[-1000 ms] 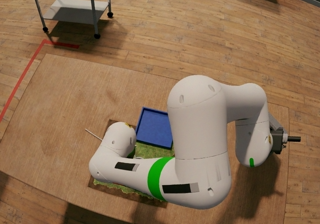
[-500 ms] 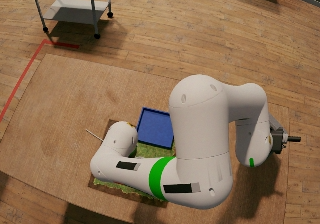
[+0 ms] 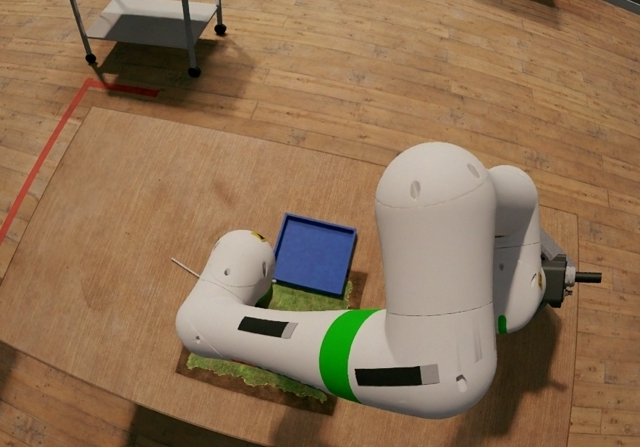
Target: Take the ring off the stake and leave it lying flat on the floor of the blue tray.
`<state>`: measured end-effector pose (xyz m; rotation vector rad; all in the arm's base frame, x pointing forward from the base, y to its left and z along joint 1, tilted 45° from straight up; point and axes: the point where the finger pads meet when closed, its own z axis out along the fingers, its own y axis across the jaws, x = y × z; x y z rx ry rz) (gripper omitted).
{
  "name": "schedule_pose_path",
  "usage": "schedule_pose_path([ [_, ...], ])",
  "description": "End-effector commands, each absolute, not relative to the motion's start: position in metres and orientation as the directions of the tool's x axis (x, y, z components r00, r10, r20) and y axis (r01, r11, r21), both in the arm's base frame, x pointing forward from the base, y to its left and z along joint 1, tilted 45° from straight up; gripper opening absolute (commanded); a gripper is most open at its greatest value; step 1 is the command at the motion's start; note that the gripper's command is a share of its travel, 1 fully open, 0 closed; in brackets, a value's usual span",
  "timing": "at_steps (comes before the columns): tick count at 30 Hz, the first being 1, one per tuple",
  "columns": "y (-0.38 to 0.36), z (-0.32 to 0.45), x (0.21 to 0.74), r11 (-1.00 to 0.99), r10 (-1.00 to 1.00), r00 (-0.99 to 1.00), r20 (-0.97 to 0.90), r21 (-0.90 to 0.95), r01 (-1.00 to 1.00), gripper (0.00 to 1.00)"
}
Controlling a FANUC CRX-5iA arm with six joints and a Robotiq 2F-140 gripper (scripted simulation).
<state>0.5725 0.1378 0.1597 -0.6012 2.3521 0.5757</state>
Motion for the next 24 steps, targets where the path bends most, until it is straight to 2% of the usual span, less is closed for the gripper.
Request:
schedule_pose_path([
  [1, 0.135, 0.163, 0.571, 0.8, -0.269, -0.693, -0.669, 0.245, -0.547, 0.1],
  [24, 0.125, 0.177, 0.562, 0.8, -0.269, -0.693, -0.669, 0.245, -0.547, 0.1],
])
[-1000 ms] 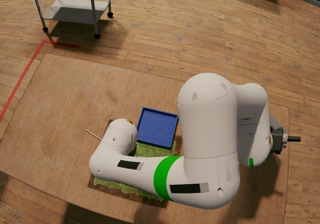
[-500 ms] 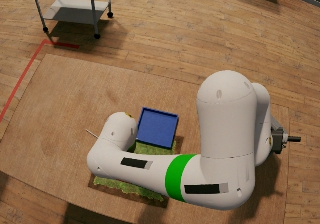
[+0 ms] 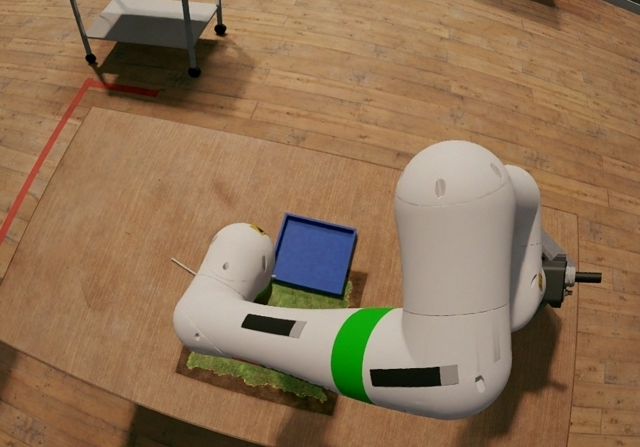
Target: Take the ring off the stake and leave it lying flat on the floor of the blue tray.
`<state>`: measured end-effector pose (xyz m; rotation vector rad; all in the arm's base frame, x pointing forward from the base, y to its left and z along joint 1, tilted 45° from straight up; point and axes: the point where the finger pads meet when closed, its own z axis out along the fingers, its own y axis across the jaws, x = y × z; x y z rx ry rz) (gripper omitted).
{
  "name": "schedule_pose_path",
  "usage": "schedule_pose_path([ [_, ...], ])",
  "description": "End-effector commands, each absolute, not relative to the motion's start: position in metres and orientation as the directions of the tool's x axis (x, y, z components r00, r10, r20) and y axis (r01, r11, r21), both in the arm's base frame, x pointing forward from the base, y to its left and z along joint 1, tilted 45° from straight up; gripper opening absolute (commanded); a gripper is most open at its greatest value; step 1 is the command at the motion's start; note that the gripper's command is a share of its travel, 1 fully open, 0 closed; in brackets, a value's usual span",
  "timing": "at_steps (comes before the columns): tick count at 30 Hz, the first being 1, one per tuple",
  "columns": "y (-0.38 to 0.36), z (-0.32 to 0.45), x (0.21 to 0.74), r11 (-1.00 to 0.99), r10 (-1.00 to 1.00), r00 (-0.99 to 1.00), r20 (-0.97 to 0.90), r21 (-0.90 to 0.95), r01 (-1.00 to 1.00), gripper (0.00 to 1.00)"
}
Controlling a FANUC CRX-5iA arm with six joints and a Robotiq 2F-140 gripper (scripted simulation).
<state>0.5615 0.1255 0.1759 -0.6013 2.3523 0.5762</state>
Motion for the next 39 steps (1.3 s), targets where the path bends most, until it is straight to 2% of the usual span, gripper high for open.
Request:
schedule_pose_path([
  [1, 0.125, 0.177, 0.562, 0.8, -0.269, -0.693, -0.669, 0.245, -0.547, 0.1],
  [28, 0.124, 0.175, 0.56, 0.812, -0.229, -0.72, -0.655, 0.278, -0.512, 0.1],
  [33, 0.117, 0.16, 0.546, 0.842, 0.057, -0.851, -0.523, 0.483, -0.24, 0.1],
  [39, 0.105, 0.132, 0.518, 0.769, 0.333, -0.882, -0.332, 0.638, 0.05, 0.1],
])
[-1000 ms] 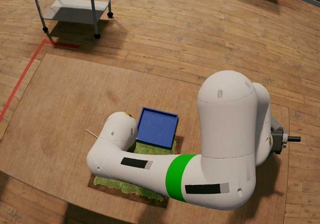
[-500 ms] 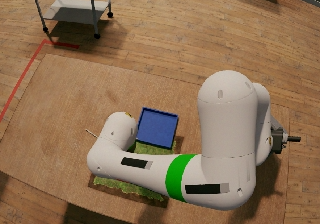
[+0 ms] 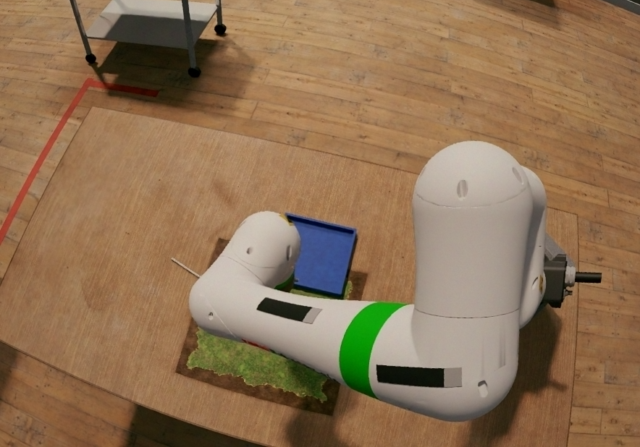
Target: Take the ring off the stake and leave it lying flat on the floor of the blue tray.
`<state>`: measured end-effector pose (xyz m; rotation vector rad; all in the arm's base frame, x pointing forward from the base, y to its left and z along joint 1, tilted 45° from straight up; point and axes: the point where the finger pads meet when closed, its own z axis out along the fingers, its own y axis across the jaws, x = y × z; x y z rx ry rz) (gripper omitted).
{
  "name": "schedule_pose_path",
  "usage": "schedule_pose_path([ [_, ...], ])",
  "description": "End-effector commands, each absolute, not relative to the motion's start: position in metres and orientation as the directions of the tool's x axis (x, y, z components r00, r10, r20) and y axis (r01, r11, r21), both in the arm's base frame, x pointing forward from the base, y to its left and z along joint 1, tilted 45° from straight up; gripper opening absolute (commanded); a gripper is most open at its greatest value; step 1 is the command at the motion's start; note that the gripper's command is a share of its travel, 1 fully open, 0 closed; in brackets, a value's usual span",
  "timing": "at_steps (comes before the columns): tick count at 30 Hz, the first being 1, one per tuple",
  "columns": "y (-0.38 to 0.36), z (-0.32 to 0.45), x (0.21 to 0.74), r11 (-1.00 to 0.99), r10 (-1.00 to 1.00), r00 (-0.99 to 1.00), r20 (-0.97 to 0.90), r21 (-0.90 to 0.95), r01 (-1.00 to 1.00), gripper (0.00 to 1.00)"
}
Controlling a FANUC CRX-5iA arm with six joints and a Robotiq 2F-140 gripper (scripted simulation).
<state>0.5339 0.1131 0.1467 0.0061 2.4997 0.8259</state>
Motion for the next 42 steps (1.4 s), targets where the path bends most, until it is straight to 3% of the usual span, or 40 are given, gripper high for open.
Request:
schedule_pose_path([
  [1, 0.104, 0.128, 0.513, 0.746, 0.378, -0.878, -0.294, 0.658, 0.102, 0.1],
  [4, 0.1, 0.118, 0.503, 0.664, 0.505, -0.846, -0.172, 0.704, 0.253, 0.1],
  [6, 0.1, 0.118, 0.503, 0.664, 0.505, -0.846, -0.172, 0.704, 0.253, 0.1],
  [7, 0.099, 0.116, 0.5, 0.568, 0.61, -0.791, -0.052, 0.725, 0.39, 0.1],
  [12, 0.098, 0.112, 0.496, 0.398, 0.734, -0.667, 0.127, 0.715, 0.574, 0.1],
  [13, 0.098, 0.112, 0.496, 0.36, 0.755, -0.635, 0.164, 0.706, 0.61, 0.16],
  [16, 0.098, 0.112, 0.496, 0.269, 0.8, -0.548, 0.245, 0.669, 0.693, 0.16],
  [42, 0.098, 0.112, 0.496, 0.269, 0.8, -0.548, 0.245, 0.669, 0.693, 0.16],
])
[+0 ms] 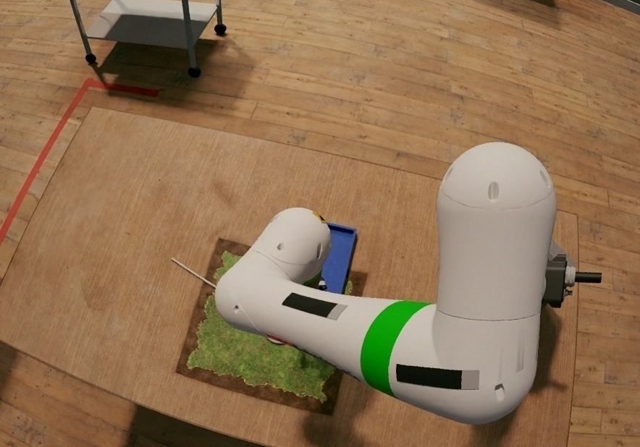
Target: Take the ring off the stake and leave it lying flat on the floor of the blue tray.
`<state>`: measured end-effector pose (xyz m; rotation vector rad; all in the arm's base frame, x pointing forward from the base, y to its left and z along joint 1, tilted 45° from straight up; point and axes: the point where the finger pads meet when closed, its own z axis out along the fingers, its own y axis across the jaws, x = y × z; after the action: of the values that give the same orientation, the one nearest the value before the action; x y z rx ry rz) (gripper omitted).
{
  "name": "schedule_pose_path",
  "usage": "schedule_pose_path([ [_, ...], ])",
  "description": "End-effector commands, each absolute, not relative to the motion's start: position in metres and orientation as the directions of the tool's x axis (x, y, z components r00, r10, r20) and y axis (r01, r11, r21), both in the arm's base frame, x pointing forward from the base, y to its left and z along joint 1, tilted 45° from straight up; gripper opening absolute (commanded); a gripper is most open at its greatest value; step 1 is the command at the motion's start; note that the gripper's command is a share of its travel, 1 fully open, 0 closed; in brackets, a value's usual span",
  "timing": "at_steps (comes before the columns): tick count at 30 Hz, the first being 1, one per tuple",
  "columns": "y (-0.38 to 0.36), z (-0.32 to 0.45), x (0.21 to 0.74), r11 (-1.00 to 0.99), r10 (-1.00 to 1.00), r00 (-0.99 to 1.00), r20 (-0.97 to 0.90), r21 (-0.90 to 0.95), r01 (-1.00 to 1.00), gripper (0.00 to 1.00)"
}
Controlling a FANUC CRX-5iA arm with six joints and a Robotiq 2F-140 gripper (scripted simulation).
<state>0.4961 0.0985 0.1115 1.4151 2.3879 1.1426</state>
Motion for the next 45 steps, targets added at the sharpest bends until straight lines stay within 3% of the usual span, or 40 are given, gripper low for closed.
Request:
schedule_pose_path([
  [1, 0.098, 0.112, 0.496, 0.269, 0.8, -0.548, 0.245, 0.669, 0.693, 0.16],
  [45, 0.121, 0.084, 0.515, 0.269, 0.8, -0.547, 0.245, 0.669, 0.693, 0.16],
])
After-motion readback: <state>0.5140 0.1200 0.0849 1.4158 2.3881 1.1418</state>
